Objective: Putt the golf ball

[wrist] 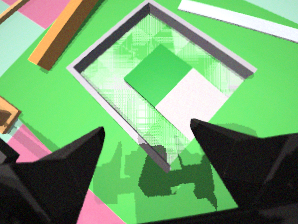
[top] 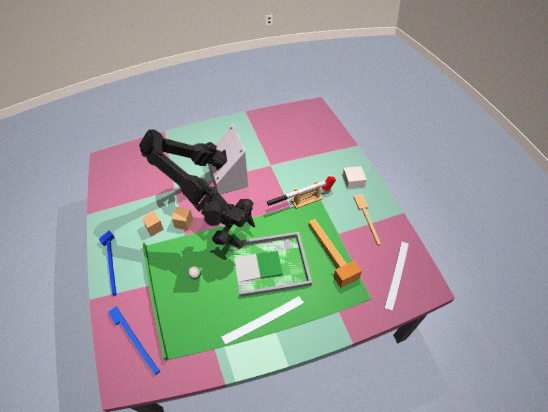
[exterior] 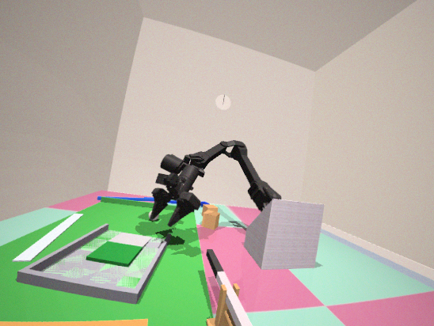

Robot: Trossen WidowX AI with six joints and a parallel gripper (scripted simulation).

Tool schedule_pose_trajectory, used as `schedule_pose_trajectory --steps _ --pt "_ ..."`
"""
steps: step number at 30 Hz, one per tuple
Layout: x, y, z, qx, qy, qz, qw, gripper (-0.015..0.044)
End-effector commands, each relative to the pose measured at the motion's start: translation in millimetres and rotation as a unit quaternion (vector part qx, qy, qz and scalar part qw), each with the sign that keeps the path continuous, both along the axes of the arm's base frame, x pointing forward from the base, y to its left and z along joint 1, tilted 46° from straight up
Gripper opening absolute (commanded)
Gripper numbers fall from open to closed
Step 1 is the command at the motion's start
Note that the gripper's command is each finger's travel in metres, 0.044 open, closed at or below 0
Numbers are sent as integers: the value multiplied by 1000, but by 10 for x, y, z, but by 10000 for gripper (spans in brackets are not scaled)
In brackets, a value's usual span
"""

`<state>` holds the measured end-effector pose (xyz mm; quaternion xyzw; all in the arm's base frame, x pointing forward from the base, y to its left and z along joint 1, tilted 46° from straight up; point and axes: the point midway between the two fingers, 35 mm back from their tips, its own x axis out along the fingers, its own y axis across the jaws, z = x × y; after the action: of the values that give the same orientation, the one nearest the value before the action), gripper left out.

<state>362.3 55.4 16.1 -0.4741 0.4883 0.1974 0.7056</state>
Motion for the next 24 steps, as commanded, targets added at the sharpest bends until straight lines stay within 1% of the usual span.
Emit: schedule_pose_trajectory --steps 1,6,11,14,20,24 --pt "-250 306 -272 -32 71 62 995 440" --pt "-804 790 -685 -124 188 186 956 440" --pt "-1407 1037 -964 -235 283 297 881 440" --pt "-1470 1085 -1017 -251 294 311 868 440" --pt "-1470 1085 -1017 -251 294 311 868 440" --pt "-1439 976 -1128 -251 294 310 868 440"
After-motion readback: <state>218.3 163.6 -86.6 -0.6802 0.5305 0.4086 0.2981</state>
